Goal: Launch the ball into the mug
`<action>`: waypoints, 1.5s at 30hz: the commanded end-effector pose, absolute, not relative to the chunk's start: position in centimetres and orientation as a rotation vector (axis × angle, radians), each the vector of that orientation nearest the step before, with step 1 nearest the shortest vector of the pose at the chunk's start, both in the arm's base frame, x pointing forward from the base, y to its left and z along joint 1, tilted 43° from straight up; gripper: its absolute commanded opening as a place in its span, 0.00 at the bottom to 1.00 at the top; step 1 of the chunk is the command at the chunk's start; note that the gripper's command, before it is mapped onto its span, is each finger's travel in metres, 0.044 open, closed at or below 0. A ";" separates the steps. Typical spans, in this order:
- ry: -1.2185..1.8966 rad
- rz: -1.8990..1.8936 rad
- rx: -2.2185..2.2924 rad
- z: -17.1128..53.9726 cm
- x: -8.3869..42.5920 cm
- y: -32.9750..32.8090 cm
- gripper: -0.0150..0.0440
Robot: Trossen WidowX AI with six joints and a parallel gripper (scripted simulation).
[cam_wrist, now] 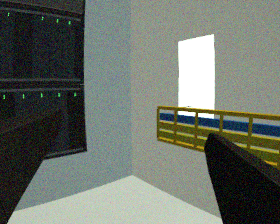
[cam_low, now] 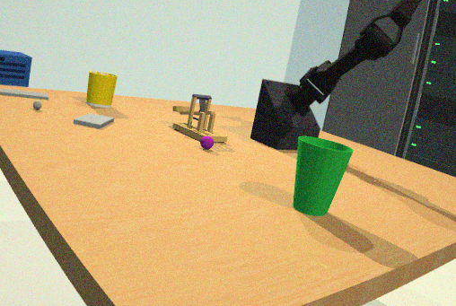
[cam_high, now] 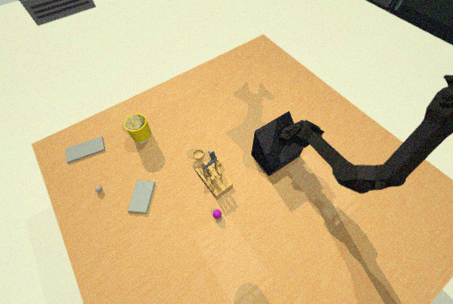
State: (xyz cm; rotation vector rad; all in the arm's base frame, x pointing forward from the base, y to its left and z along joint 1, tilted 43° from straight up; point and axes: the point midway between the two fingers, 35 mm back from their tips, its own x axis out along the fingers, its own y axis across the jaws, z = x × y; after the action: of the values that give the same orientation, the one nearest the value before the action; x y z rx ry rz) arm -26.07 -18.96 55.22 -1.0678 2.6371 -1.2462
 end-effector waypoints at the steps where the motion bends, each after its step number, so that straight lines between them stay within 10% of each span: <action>1: 2.635 -1.245 -1.069 55.2 -26.1 -19.0 0.98; 21: 2.144 -0.903 -1.241 45.0 -20.7 -32.9 1.00; 45: 1.522 -0.282 -1.311 28.9 -1.5 -43.0 1.00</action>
State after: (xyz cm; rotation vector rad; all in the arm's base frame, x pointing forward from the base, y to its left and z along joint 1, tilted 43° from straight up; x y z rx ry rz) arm -4.79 -42.49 31.51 -1.3238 1.6077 -0.3765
